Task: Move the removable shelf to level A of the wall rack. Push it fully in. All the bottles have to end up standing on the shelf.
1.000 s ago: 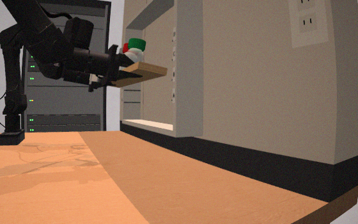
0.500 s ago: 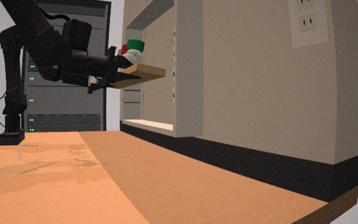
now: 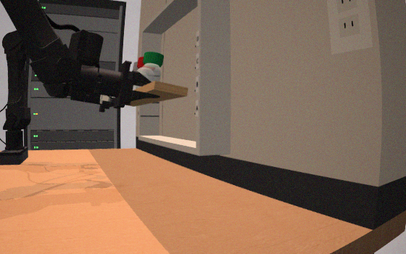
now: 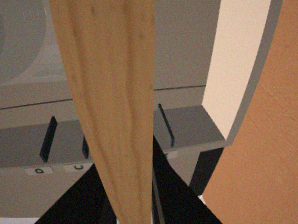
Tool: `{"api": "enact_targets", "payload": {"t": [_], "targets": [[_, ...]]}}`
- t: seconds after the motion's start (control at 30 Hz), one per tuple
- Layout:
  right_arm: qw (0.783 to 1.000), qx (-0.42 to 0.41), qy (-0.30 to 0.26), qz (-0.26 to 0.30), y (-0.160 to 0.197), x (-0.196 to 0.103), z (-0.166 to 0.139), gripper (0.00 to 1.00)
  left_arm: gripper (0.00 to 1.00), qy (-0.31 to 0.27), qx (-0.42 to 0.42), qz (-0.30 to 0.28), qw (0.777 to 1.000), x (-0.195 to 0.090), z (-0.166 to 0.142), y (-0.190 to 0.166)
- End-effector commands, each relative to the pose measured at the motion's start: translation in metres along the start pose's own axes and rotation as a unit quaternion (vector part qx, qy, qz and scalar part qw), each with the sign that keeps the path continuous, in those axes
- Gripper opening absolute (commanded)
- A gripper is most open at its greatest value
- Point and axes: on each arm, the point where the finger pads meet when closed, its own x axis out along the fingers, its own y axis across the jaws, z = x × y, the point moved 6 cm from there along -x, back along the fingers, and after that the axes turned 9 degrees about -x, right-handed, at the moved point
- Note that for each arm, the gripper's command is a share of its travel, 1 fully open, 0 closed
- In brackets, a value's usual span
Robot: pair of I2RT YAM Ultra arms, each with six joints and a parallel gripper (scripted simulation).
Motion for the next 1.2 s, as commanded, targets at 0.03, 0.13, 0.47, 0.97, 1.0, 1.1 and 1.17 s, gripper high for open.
{"api": "enact_targets", "payload": {"t": [0.03, 0.13, 0.47, 0.97, 1.0, 1.1, 1.17], "targets": [[0.997, 0.013, 0.018, -0.068, -0.031, -0.001, -0.007, 0.00, 0.00, -0.007, -0.005, 0.072, 0.997, 0.000, 0.005, 0.030], [0.997, 0.013, 0.018, -0.068, -0.029, -0.001, -0.007, 0.00, 0.00, -0.007, -0.005, 0.072, 0.997, 0.000, 0.004, 0.028], [0.997, 0.013, 0.018, -0.068, -0.020, 0.001, -0.005, 0.00, 0.00, -0.007, -0.005, 0.072, 0.997, 0.002, 0.003, 0.020], [0.997, 0.013, 0.018, -0.068, -0.008, 0.002, -0.003, 0.00, 0.00, -0.007, -0.005, 0.072, 0.997, 0.003, 0.001, 0.008], [0.997, 0.013, 0.018, -0.068, -0.007, 0.003, -0.003, 0.00, 0.00, -0.007, -0.005, 0.072, 0.997, 0.003, 0.001, 0.007], [0.997, 0.013, 0.018, -0.068, -0.004, 0.003, -0.002, 0.00, 0.00, -0.007, -0.005, 0.072, 0.997, 0.004, 0.001, 0.005], [0.997, 0.013, 0.018, -0.068, -0.004, 0.003, -0.002, 0.00, 0.00, -0.007, -0.005, 0.072, 0.997, 0.004, 0.001, 0.005]]}}
